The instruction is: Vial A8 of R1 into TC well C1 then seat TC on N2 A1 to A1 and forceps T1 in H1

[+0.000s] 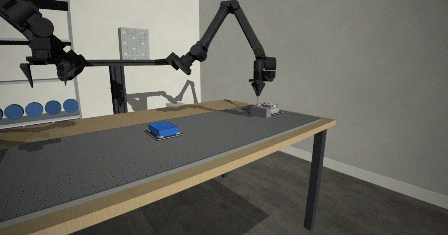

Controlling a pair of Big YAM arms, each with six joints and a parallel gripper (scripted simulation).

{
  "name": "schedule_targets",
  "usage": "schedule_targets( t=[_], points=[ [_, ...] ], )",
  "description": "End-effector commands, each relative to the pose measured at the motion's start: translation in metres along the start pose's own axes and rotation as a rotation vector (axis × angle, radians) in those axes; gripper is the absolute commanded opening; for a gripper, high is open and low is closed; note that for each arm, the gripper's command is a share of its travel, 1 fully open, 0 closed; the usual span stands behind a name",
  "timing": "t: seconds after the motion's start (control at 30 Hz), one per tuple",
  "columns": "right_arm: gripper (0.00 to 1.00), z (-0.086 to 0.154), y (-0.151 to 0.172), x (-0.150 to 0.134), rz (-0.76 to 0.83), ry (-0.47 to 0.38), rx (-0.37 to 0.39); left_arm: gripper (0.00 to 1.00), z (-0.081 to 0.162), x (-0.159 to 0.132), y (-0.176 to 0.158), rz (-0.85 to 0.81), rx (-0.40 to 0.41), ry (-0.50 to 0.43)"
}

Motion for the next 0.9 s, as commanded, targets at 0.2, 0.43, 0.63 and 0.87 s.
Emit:
schedule_targets(
  t=[0.2, 0.43, 0.63, 0.87],
  points=[
    [1.00, 0.004, -0.004, 0.007, -0.017, -0.012, -0.002, 0.07, 0.016, 0.004, -0.002, 0.003, -0.004, -0.013],
    [1.00, 0.004, -0.004, 0.007, -0.017, -0.012, -0.002, 0.07, 0.017, 0.003, -0.002, 0.002, -0.005, -0.009],
    [1.00, 0.004, -0.004, 0.007, -0.017, -0.012, -0.002, 0.07, 0.026, 0.006, -0.001, 0.005, -0.004, -0.021],
    [1.00, 0.004, -0.004, 0.007, -0.017, -0.012, -0.002, 0.07, 0.031, 0.007, -0.001, 0.006, -0.004, -0.023]
  ],
)
Point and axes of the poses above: on each arm, the point where the finger pads meet when closed, its own z axis back along the fingers, its own y axis across the jaws, x = y × z, the point moved 3 cm from there along z, back along the fingers, and after that the axes turned 13 degrees about z, right-handed, at the moved point
